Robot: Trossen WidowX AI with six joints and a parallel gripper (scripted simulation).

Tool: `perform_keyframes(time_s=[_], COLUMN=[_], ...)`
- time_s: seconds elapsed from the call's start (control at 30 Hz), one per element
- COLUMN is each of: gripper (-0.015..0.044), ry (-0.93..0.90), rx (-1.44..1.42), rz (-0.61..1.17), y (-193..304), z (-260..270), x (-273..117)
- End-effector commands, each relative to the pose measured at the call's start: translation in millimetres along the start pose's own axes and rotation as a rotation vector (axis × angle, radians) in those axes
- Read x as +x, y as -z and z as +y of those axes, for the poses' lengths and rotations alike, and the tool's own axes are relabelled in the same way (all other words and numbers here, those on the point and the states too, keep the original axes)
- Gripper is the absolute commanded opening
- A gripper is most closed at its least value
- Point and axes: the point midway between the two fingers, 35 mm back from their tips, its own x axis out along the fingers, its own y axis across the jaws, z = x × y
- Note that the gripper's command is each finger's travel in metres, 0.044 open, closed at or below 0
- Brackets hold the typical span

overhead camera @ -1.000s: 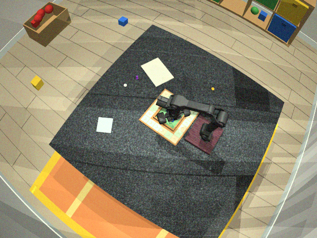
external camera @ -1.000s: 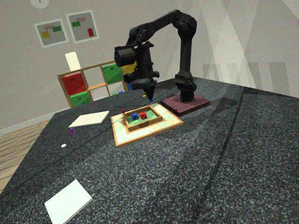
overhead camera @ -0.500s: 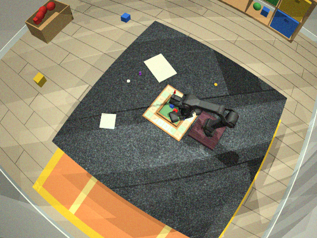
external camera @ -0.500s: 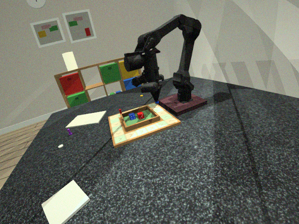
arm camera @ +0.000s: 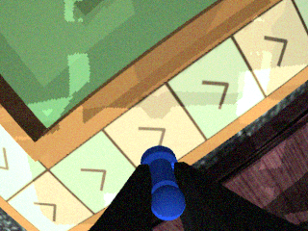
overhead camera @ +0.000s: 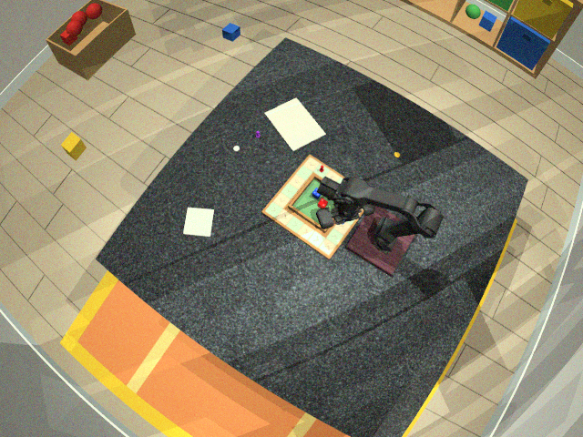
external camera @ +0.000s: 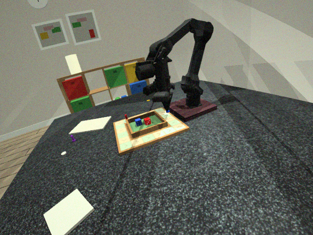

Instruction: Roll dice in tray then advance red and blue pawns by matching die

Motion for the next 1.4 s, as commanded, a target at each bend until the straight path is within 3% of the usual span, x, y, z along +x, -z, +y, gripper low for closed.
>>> perform_keyframes(time_s=[0.0, 0.73, 1.07, 1.27, 1.37], gripper=[0.0000, 0.0000, 0.0262, 0.0420, 0.0440], ry=[0.005, 0.005, 0.002, 0.006, 0.006], rx=[-0.003, -0.003, -0.009, -0.003, -0.003], rz=[0.013, 0.013, 0.003, 0.013, 0.013], y=[3, 4, 1, 1, 1], z=[-2, -3, -1, -1, -1], x=[19, 41, 33, -14, -14])
